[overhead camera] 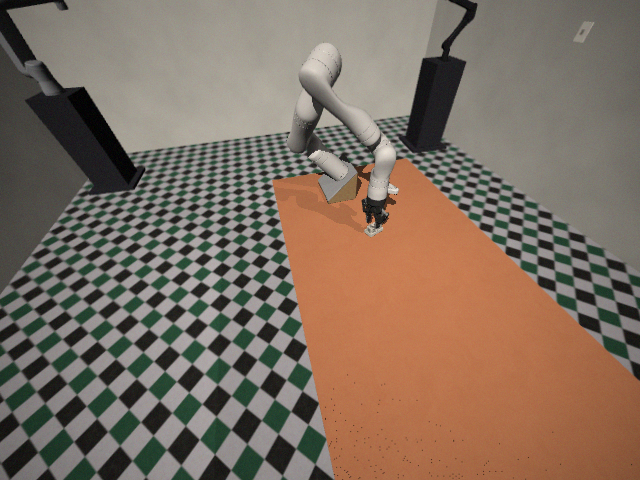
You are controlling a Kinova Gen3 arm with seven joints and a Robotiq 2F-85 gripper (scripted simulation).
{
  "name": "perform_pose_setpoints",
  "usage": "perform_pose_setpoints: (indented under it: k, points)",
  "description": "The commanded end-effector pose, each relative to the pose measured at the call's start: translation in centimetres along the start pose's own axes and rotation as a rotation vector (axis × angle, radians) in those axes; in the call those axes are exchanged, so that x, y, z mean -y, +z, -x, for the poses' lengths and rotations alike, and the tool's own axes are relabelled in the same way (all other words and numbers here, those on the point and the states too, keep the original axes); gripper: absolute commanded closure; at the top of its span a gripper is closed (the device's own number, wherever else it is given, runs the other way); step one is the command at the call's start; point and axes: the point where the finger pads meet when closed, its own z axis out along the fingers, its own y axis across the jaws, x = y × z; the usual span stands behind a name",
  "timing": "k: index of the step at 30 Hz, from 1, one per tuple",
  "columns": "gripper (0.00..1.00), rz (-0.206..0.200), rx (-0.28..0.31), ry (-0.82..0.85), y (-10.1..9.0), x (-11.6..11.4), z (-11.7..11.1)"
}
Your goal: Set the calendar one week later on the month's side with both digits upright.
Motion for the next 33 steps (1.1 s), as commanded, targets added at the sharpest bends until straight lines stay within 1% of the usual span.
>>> perform_pose_setpoints:
  k: [1, 10, 27, 33]
  points:
    - [0.54, 0.002, 0.0, 0.0, -0.1, 0.0, 0.0]
    - [0.54, 0.002, 0.0, 0.0, 0.2, -0.1, 0.0]
    - [0.54, 0.002, 0.0, 0.0, 2.4, -0.1, 0.0]
    - [0.54, 0.002, 0.0, 0.0, 2.8, -0.1, 0.0]
